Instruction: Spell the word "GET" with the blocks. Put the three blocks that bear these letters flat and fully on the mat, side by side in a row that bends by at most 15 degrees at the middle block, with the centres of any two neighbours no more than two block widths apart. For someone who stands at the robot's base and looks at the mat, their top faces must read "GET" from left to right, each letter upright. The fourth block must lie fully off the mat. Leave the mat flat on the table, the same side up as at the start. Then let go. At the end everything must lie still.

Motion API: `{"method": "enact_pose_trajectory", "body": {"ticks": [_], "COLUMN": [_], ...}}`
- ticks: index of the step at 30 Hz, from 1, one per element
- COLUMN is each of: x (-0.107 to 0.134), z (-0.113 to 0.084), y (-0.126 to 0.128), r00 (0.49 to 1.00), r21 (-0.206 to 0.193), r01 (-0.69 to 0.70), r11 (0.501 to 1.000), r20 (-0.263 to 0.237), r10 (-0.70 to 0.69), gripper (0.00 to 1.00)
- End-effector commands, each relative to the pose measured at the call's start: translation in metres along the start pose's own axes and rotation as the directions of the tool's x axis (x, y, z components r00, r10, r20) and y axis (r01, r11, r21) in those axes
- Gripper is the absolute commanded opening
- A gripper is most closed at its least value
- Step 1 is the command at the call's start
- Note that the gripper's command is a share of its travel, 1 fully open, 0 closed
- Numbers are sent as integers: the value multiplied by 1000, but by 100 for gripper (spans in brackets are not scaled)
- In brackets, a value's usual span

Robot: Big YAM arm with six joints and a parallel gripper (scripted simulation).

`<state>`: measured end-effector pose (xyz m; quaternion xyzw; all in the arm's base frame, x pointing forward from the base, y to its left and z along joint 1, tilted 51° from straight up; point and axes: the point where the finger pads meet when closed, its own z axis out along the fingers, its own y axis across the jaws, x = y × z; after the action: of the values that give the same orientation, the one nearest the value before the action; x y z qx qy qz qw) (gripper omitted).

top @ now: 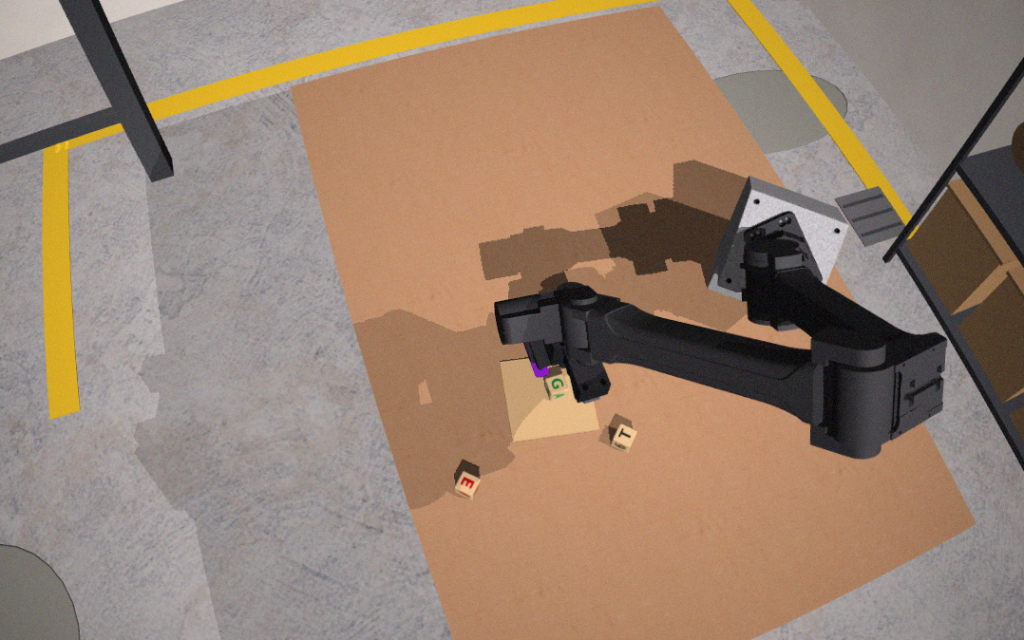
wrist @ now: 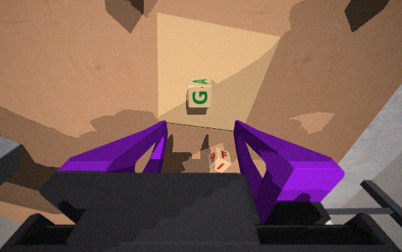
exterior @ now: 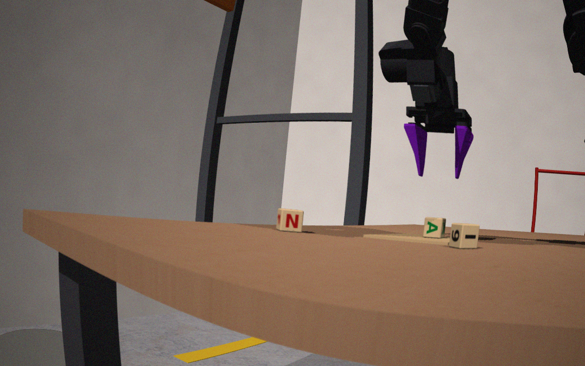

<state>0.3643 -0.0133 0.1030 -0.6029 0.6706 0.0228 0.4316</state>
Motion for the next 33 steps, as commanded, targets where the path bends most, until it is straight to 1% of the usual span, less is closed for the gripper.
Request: {"method": "enact_pose_trajectory", "body": {"ticks": [1,8,10,17,25,26,27,33], "x": [-2,-2,-2,-1,-1,-3,-2,-1], "z": [-5,-3,-1,8,14,12,16,26], "y": [-6,-5,-3,1,1,-3,0,2], "r00": [1000,1000,1000,1000,1000,1000,1000,1000], "r21": [8,4,-3,-7,-6,5,-5,-7], "r01": [18,18,17,3,3,12,5,2], "r11": [1000,1000,1000,1000,1000,1000,1000,1000], "r20": [2,3,6,6,5,5,5,6], "r10": [-18,-18,-17,-3,-3,-12,-5,-2], "gripper": [64,64,64,64,64,64,64,64]}}
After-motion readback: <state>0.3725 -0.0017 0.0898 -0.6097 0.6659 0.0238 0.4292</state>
